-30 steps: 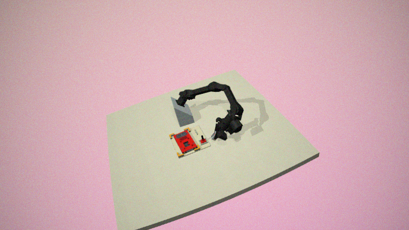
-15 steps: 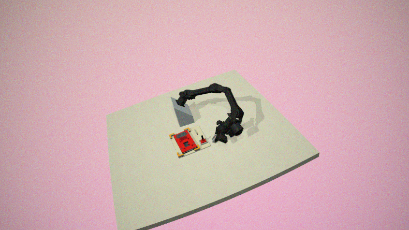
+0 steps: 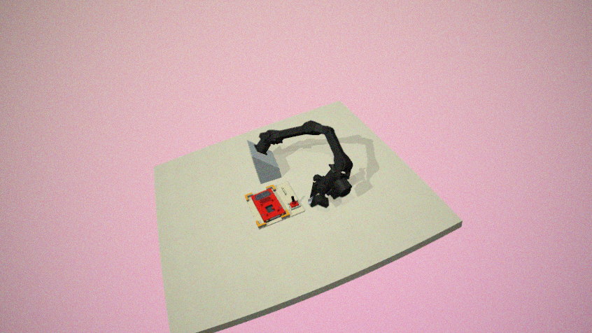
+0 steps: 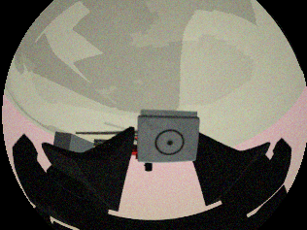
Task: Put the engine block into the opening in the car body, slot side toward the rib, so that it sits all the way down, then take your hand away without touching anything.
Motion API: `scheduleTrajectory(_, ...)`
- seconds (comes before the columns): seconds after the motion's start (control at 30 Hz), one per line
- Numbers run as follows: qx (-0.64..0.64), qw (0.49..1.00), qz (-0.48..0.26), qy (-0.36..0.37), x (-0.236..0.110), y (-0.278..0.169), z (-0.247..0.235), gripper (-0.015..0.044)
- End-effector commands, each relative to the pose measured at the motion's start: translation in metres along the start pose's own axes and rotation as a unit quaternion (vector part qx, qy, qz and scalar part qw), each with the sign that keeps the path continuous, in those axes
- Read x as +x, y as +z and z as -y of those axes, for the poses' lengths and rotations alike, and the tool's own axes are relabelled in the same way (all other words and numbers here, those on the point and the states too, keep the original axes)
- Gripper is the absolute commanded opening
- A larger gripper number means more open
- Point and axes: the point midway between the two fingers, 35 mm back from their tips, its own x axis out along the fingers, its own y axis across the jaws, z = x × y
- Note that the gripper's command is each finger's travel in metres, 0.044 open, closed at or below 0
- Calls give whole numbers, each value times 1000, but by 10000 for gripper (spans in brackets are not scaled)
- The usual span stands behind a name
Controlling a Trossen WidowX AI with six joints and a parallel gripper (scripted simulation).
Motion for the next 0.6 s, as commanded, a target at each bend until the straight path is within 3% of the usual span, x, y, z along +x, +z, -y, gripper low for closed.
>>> scheduleTrajectory(0.0,0,1000,0,-1,0,0,0,341)
scheduleTrajectory(0.13,0,1000,0,-1,0,0,0,440)
scheduleTrajectory(0.33,0,1000,1,0,-1,0,0,440)
scheduleTrajectory(0.57,0,1000,2,2,-28,1,0,440)
